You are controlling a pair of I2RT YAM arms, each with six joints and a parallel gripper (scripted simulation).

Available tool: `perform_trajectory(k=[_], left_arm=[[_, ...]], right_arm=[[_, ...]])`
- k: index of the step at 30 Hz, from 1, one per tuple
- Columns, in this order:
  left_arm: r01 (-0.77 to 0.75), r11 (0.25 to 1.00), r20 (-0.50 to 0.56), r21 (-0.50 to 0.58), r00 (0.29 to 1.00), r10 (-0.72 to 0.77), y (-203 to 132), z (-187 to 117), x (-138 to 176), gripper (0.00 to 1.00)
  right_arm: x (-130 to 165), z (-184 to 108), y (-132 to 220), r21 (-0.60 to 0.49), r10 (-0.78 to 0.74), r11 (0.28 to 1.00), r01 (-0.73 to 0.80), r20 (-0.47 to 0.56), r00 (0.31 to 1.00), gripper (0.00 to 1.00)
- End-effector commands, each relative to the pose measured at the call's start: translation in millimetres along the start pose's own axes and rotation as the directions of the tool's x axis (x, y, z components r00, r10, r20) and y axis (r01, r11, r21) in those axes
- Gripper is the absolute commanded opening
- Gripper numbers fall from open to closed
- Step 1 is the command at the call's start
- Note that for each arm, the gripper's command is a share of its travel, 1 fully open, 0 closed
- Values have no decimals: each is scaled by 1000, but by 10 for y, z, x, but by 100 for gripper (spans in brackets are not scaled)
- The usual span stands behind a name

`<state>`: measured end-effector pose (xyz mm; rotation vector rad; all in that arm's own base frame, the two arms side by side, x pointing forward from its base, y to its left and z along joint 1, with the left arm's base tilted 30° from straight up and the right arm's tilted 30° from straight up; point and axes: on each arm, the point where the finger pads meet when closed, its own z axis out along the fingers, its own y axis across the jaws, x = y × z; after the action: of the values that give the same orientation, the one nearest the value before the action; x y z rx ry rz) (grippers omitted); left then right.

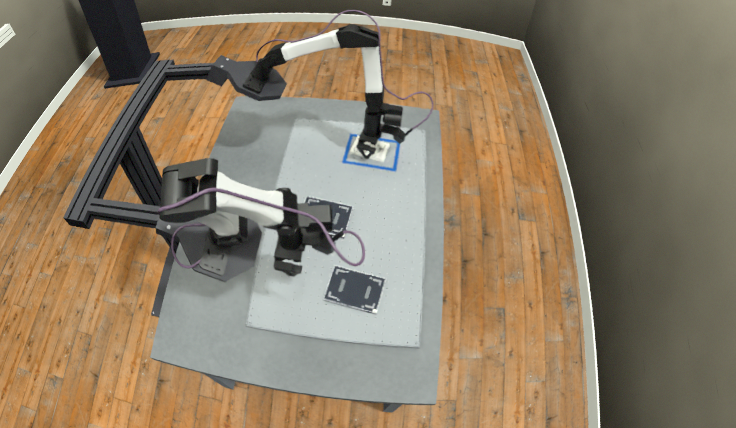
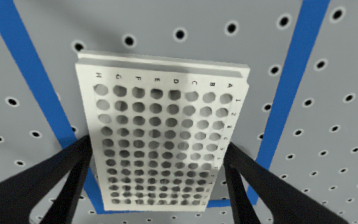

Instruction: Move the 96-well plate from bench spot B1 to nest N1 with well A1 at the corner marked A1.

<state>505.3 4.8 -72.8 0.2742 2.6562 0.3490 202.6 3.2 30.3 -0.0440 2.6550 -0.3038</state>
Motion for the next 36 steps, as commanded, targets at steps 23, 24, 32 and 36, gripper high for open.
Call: perform_trajectory(k=[23,24,32,36], left_arm=[[11,1000,21,-5,1000,-11,93,-53,-49,0],[11,1000,21,-5,1000,-11,93,-53,-49,0],[11,1000,21,-5,1000,-11,93,-53,-49,0],[11,1000,21,-5,1000,-11,93,-53,-49,0]], right_arm=[[-20,-5,7,-8,-4,1000,4,7,1000,100],[-20,-5,7,-8,-4,1000,4,7,1000,100],[-20,-5,7,-8,-4,1000,4,7,1000,100],[-20,-5,7,-8,-4,1000,4,7,1000,100]])
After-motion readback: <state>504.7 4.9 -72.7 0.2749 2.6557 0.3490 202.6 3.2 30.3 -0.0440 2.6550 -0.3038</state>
